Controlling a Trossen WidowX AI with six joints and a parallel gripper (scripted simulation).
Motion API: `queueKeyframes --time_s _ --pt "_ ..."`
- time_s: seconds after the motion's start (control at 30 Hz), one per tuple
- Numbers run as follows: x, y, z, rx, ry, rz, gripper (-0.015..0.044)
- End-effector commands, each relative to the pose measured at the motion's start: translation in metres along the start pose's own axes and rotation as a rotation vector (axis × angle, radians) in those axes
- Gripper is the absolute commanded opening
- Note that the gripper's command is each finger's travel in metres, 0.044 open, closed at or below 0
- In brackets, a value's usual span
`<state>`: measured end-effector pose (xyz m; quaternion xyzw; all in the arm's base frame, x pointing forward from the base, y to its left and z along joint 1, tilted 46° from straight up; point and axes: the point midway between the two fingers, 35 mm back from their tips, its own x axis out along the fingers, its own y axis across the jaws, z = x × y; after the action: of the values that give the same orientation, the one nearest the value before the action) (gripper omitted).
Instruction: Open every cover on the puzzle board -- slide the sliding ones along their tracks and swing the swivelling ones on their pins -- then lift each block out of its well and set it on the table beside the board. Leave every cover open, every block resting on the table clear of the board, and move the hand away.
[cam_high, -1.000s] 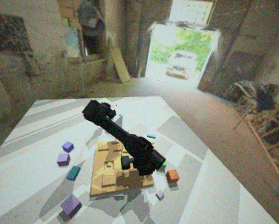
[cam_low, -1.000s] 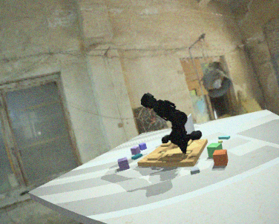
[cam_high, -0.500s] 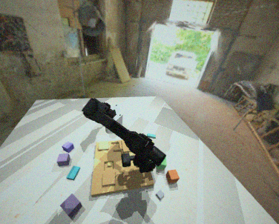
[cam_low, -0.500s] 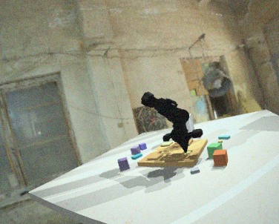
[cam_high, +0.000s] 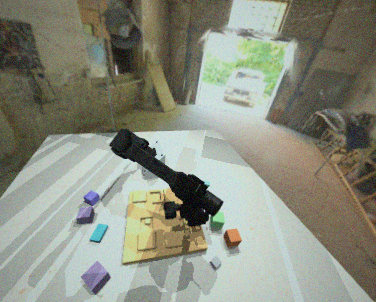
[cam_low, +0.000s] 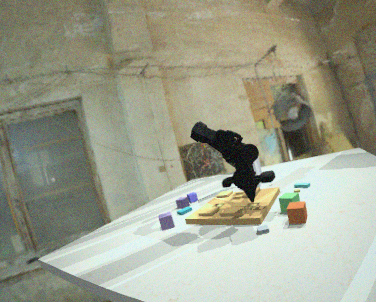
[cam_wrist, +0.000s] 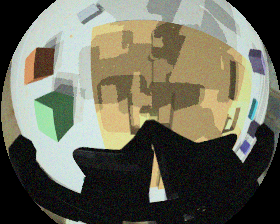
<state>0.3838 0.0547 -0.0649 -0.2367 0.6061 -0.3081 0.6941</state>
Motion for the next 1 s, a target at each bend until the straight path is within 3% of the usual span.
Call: queueKeyframes --time_s 0.0,0.97 --pt "0.0005 -0.0002 -0.0036 0.009 0.004 0.002 0.0" --pt "0.0004 -0.0003 -0.0034 0.002 0.001 -0.001 0.0"
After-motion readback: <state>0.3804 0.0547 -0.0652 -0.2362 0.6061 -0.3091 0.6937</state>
